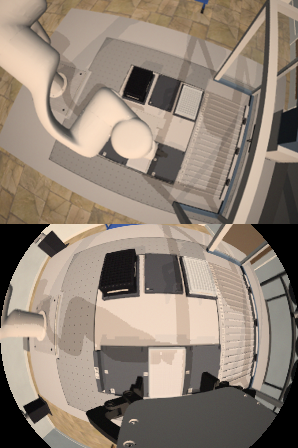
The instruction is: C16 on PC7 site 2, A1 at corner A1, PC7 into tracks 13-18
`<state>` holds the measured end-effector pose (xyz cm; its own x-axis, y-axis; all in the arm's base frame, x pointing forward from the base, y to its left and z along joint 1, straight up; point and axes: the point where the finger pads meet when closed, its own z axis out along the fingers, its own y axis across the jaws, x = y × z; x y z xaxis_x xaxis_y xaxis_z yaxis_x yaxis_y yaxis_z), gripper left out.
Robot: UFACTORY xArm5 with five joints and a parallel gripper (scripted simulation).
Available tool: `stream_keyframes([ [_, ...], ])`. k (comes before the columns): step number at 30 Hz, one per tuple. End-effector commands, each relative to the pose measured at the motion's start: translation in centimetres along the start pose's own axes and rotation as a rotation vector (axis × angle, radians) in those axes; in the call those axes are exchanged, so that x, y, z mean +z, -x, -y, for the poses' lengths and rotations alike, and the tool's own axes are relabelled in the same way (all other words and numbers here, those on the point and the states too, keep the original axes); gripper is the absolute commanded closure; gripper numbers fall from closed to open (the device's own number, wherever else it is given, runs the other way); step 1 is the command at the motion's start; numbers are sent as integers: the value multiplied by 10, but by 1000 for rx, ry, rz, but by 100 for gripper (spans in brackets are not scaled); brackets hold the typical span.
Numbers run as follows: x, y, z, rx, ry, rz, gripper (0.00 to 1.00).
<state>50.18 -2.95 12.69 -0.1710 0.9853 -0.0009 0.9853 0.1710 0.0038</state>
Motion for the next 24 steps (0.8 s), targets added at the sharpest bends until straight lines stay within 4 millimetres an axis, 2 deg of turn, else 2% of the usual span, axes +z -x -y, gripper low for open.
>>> stream_keyframes([
  [1, -2, 23, -2, -1, 4, 1, 0],
  [12, -2, 78, -2, -1, 4, 2, 0],
  [14, -2, 78, -2, -1, 4, 2, 0],
  [23, -3, 123, -2, -1, 5, 3, 0],
  [24, -3, 123, -2, -1, 5, 3, 0],
])
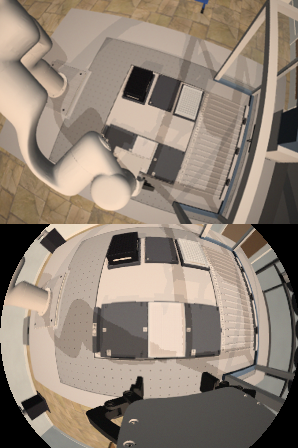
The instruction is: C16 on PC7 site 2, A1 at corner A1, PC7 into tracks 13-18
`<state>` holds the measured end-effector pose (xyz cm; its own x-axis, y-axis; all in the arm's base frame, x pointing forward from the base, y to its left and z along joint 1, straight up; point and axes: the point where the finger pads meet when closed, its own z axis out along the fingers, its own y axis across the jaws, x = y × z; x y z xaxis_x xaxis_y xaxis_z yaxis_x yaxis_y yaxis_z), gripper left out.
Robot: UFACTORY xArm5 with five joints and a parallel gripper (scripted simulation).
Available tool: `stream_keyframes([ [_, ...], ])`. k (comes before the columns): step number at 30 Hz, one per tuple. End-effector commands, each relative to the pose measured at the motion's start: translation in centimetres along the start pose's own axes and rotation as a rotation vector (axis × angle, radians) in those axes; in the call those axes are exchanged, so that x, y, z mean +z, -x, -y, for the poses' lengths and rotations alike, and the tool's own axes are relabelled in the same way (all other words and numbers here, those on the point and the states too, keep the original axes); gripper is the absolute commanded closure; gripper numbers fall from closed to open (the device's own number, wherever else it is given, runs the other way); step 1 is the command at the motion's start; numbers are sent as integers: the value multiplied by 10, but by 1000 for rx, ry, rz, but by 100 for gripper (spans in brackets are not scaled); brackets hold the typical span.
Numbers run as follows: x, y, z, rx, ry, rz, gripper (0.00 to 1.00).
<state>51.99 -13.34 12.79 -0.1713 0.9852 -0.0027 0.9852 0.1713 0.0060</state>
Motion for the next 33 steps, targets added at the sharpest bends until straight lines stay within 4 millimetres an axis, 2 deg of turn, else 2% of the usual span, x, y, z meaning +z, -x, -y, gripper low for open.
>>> stream_keyframes([
  [1, -2, 17, -2, -1, 2, 1, 0],
  [16, -2, 17, -2, -1, 2, 1, 0],
  [33, 23, 18, -2, -1, 2, 1, 0],
])
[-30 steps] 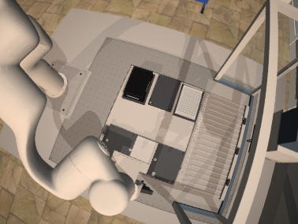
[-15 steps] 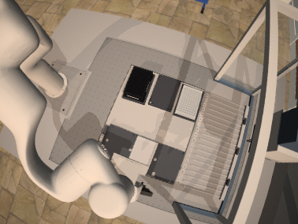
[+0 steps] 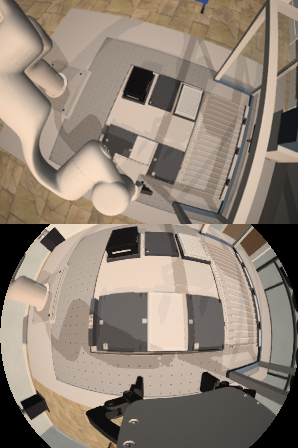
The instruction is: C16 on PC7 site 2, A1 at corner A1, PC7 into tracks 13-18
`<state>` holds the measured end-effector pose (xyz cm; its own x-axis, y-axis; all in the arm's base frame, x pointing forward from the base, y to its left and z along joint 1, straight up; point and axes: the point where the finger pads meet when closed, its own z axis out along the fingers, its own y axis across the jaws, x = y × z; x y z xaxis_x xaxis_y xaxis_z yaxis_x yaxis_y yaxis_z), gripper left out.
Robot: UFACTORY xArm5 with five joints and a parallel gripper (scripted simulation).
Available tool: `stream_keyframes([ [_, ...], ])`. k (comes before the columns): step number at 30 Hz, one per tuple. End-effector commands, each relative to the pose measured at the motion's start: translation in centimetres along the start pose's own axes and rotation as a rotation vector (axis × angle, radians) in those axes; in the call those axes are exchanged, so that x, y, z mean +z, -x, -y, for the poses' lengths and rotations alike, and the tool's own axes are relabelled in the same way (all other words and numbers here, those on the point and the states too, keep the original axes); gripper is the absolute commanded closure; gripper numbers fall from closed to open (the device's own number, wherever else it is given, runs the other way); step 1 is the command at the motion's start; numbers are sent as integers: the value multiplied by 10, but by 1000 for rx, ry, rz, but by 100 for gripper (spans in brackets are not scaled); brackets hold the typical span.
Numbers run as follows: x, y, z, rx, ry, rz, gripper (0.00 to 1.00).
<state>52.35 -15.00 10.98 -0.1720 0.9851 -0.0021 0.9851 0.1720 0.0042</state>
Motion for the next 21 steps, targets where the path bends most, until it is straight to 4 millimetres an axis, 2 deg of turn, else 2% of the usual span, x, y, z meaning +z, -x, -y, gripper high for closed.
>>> stream_keyframes([
  [1, 7, 1, -1, 0, 4, 2, 0],
  [21, 37, 1, -1, 0, 4, 2, 0],
])
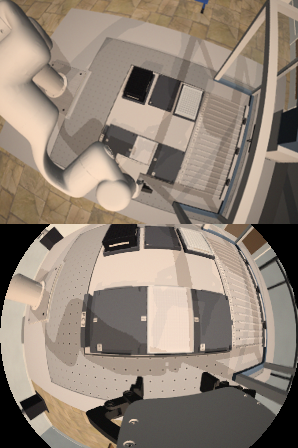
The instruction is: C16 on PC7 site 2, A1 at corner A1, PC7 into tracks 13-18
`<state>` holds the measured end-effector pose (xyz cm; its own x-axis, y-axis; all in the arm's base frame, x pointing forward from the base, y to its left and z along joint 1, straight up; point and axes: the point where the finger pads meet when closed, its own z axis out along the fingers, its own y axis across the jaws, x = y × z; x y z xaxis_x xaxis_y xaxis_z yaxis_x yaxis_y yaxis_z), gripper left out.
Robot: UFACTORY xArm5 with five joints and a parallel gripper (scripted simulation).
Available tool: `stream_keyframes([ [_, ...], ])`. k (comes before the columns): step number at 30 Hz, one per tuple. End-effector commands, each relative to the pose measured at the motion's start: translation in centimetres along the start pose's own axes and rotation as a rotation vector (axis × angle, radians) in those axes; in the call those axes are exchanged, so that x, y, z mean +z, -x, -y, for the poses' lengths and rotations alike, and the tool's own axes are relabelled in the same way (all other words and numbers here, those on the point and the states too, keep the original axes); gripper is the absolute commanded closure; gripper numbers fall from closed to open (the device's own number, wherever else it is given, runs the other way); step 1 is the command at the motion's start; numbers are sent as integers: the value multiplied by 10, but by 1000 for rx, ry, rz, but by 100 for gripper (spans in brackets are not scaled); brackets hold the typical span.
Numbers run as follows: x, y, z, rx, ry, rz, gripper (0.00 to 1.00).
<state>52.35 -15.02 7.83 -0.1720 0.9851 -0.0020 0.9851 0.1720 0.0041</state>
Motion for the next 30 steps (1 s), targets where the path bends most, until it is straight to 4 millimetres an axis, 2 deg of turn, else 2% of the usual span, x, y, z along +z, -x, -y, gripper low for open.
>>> stream_keyframes([
  [1, 7, 1, -1, 0, 4, 2, 0],
  [30, 44, 1, -1, 0, 4, 2, 0],
])
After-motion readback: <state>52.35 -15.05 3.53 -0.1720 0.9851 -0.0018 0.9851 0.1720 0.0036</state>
